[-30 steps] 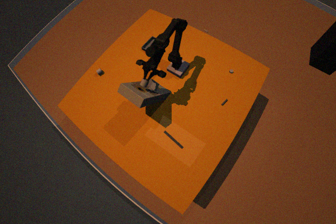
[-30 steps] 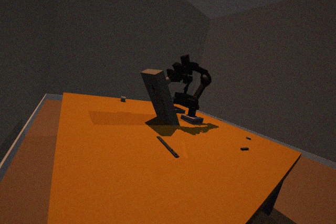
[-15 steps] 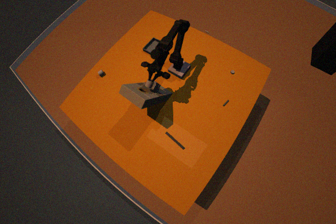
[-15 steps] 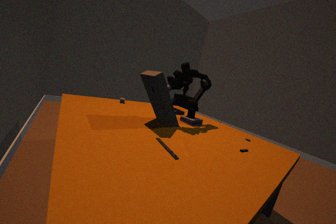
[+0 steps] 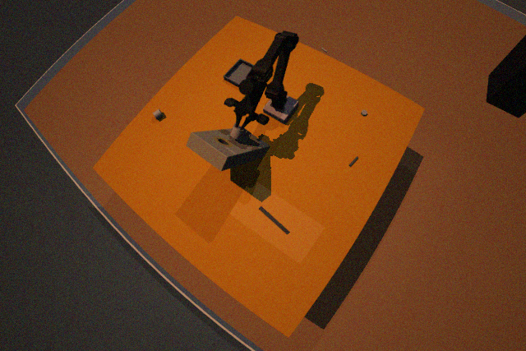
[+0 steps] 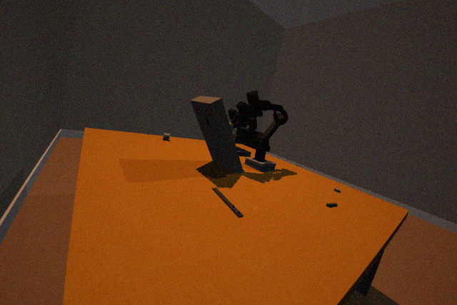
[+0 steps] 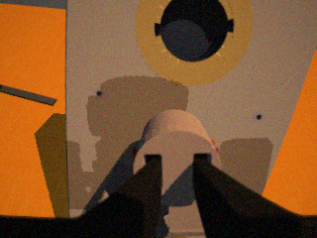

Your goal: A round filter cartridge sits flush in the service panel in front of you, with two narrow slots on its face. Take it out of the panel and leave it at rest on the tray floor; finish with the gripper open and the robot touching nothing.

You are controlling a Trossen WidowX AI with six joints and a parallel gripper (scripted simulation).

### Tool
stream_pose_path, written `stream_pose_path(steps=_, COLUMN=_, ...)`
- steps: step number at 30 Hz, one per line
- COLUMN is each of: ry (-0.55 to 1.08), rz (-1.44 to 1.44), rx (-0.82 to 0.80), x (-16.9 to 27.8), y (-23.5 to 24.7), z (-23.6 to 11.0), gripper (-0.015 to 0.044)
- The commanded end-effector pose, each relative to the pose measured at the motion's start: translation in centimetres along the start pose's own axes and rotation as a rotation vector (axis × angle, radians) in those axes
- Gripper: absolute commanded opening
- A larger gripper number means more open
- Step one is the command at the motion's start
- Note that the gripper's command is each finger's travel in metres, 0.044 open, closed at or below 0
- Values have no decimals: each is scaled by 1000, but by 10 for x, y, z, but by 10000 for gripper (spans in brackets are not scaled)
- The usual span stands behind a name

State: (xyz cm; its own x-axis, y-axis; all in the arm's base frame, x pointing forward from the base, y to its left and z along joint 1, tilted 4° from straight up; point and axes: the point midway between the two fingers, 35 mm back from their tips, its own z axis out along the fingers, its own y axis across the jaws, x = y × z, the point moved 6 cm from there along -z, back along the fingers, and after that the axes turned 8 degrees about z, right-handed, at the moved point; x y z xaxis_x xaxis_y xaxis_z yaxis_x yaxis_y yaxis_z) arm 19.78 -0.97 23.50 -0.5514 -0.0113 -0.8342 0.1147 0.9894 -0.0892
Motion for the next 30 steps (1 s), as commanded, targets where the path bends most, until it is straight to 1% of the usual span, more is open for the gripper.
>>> stream_pose_path(steps=1, ry=-7, rz=1, rx=0, x=-2, y=0, z=-1, gripper=90)
stream_pose_path(steps=8, ry=-18, rz=-1, rx=5, x=3, y=0, z=0, gripper=90)
stream_pose_path(steps=10, ry=-18, rz=-1, rx=5, x=-12, y=-1, z=-3, gripper=90)
stream_pose_path(steps=15, ry=-20, rz=-1, rx=5, x=-66, y=-3, z=-10, gripper=90)
stream_pose_path(steps=19, ry=-20, rz=-1, rx=5, x=-73, y=-3, z=-10, gripper=90)
stream_pose_path(steps=22, ry=-23, rz=1, rx=4, x=-85, y=-3, z=-18, gripper=169)
stream_pose_path(steps=27, ry=-34, rz=7, rx=3, x=-124, y=-4, z=-49, gripper=300)
stream_pose_path(steps=30, ry=-37, rz=9, rx=3, x=-134, y=-5, z=-58, gripper=379)
